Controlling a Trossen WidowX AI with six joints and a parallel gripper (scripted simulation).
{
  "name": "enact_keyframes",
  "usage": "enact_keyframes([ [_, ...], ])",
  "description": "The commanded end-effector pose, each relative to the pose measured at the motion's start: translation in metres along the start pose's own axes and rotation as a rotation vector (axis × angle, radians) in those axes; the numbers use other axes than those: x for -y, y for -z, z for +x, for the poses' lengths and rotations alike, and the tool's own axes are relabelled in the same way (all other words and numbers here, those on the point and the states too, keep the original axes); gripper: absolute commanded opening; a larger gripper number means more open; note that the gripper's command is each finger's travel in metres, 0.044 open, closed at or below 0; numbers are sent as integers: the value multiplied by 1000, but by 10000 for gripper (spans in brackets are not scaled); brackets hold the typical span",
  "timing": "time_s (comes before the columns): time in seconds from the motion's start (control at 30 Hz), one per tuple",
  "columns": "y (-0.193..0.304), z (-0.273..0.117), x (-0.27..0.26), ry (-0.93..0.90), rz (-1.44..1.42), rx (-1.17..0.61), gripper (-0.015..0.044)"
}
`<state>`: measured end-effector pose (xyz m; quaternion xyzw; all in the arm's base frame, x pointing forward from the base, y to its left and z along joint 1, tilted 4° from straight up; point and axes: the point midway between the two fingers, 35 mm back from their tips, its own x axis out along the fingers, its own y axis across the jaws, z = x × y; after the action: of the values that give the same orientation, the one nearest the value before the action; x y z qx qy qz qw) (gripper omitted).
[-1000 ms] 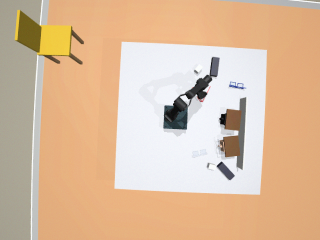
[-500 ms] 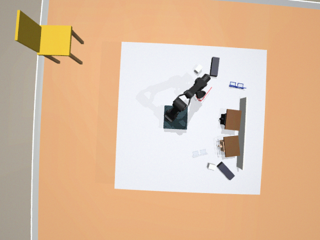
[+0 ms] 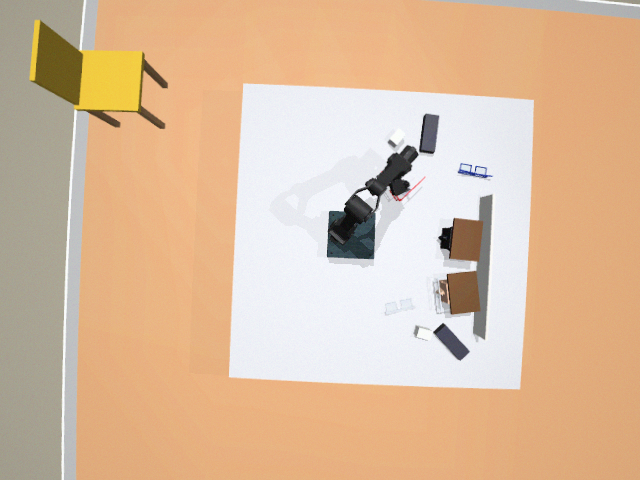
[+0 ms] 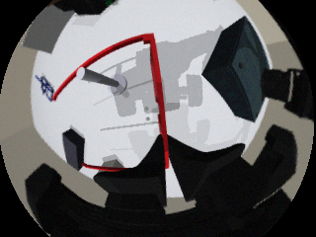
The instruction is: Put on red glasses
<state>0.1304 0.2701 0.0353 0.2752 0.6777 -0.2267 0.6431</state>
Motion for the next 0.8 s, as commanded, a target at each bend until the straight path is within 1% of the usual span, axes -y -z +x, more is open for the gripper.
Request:
enact_keyframes([
  [0.0,5,0,1,-2,0,0,0],
  [0.77,10,0,2,-2,0,-1,0],
])
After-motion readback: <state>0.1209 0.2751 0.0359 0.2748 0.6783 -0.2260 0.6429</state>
